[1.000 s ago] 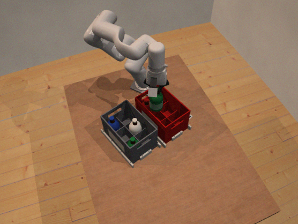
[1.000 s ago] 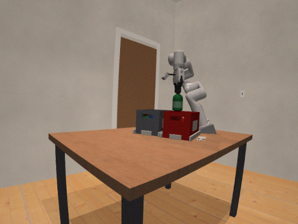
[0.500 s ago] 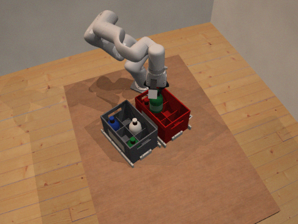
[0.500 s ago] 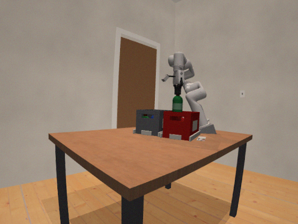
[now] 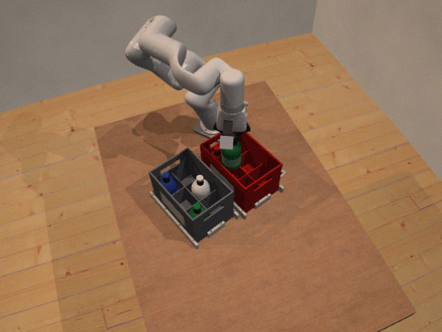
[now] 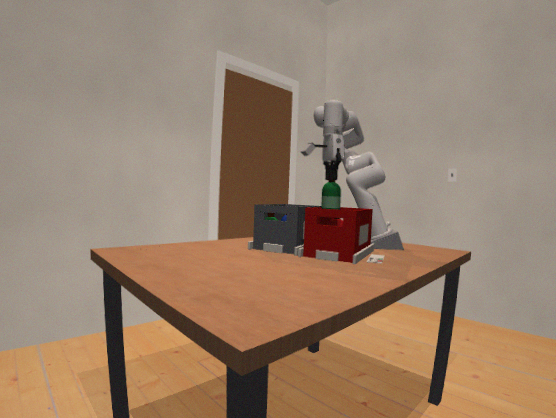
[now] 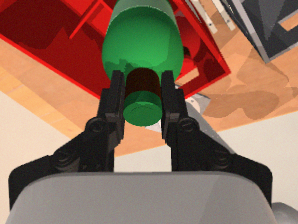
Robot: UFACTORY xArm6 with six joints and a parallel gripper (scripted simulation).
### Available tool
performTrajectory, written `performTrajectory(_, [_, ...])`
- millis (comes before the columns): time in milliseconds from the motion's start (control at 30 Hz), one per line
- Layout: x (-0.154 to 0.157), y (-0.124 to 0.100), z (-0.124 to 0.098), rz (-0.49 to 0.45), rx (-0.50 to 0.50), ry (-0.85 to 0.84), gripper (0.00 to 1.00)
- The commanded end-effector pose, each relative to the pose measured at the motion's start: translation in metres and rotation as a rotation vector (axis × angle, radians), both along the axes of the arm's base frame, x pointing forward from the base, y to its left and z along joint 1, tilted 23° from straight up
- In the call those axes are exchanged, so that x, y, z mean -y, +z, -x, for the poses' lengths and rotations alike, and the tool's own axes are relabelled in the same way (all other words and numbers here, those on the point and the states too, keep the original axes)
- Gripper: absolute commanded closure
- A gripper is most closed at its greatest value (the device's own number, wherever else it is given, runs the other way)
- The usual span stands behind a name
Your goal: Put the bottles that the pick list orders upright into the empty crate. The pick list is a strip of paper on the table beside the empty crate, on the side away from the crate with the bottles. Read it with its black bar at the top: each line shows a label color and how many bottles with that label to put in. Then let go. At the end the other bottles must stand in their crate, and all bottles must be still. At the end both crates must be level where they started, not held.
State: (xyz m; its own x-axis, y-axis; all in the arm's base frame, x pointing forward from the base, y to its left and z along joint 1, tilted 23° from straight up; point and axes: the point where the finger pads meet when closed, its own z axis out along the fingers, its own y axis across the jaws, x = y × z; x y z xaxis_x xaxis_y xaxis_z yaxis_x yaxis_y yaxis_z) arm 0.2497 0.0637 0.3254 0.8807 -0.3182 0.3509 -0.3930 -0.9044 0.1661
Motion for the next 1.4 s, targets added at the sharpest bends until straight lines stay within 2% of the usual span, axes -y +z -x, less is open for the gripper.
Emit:
performTrajectory(0, [0.001, -0.002, -0.001, -0.002, 0.003, 0.000, 1.00])
performTrajectory(1367, [0.011, -0.036, -0.011, -0.002, 0.003, 0.000, 1.00])
